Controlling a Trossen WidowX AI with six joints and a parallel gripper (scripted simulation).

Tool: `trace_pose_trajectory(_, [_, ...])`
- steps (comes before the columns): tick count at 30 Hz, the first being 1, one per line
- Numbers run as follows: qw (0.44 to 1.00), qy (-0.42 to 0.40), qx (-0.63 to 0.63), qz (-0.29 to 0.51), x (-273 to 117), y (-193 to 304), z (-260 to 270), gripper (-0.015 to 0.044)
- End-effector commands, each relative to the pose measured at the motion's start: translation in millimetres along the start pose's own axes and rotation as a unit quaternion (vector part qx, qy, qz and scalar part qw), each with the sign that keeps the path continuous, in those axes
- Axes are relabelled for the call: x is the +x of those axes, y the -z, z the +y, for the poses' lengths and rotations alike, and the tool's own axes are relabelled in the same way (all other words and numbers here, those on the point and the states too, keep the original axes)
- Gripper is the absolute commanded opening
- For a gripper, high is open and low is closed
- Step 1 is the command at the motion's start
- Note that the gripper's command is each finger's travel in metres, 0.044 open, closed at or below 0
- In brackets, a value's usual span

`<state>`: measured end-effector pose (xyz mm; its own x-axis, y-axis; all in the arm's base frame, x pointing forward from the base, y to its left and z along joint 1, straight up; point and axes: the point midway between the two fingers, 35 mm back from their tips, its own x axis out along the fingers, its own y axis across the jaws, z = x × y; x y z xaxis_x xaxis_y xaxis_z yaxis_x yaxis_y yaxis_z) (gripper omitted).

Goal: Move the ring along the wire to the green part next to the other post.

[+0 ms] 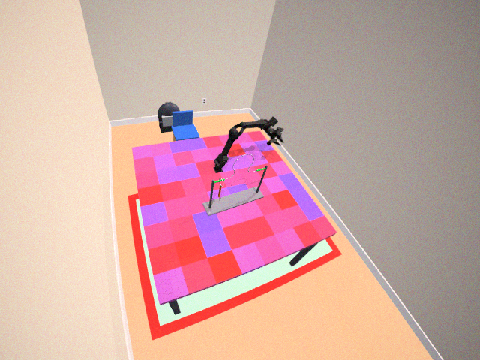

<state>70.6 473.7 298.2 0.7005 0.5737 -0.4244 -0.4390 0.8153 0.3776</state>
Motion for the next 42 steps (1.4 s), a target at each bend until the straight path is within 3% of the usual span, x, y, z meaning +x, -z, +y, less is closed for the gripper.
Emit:
trace_pose_trajectory(1, [1.0, -0.004, -0.03, 0.0, 13, -19, -13, 0.016])
trace_pose_trajectory(22, [0.984, -0.033, -0.166, -0.057, 40, -121, -76, 0.016])
trace_pose_trajectory(42, [0.927, -0.008, -0.334, -0.171, 27, -219, -151, 0.016])
